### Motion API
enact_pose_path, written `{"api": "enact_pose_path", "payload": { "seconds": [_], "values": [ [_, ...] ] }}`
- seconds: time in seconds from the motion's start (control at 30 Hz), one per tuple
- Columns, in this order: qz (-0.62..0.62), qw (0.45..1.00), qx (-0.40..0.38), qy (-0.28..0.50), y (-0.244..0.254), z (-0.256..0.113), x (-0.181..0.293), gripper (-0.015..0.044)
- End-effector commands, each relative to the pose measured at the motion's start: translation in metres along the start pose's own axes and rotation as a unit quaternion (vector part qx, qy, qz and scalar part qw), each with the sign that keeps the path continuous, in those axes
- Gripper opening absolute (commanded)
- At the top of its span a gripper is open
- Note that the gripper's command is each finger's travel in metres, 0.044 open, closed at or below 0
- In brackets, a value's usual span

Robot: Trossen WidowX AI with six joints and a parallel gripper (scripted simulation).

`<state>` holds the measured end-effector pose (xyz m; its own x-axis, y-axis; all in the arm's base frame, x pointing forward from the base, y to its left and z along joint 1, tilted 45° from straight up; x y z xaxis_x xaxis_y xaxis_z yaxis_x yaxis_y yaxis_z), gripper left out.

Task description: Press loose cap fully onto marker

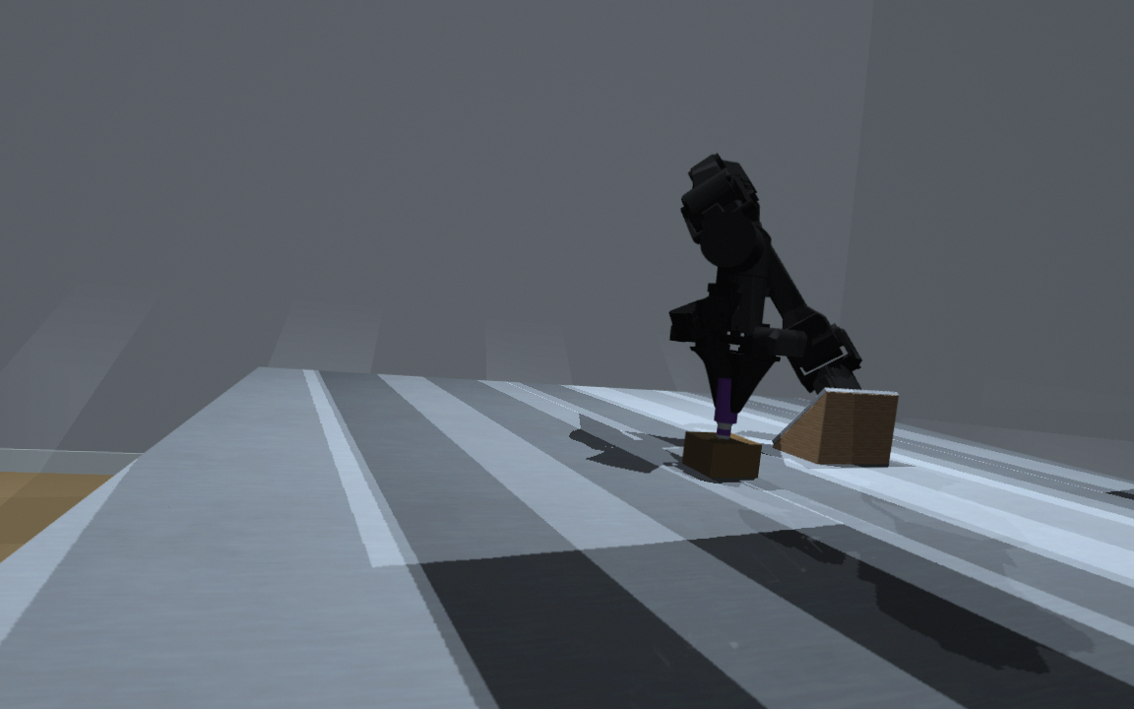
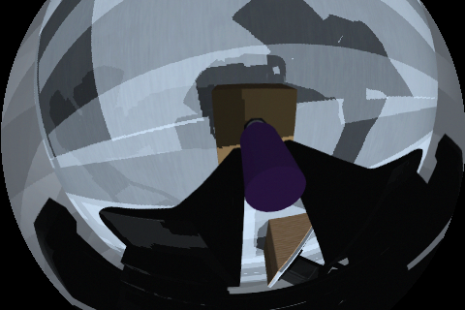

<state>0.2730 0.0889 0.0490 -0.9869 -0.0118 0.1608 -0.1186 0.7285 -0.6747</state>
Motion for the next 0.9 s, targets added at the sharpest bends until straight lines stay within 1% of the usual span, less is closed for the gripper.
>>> {"api": "enact_pose_path", "payload": {
  "seconds": [0.0, 0.17, 0.7, 0.73, 0.8, 0.87],
  "values": [
    [-0.002, 1.000, 0.002, 0.000, 0.000, 0.002, 0.000, 0.0000],
    [-0.002, 1.000, 0.002, 0.000, 0.000, 0.002, 0.000, 0.0000],
    [0.000, 1.000, 0.000, 0.001, 0.000, 0.002, 0.001, 0.0420],
    [0.000, 1.000, 0.000, 0.001, 0.000, 0.002, 0.001, 0.0440],
    [0.000, 1.000, 0.000, 0.001, 0.000, -0.001, 0.000, 0.0440],
    [-0.001, 1.000, -0.001, 0.001, 0.001, -0.020, -0.002, 0.0440]
  ]
}}
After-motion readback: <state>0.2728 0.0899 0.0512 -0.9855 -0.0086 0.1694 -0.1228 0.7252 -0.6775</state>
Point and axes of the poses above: the point midway between the two fingers, 35 mm back from their tips, its own z axis out along the fingers, its own y axis across the jaws, x = y × z, the point moved 9 cm from there along -z, back along the fingers, and after that the axes turned 10 degrees about -z, right-handed, at the moved point
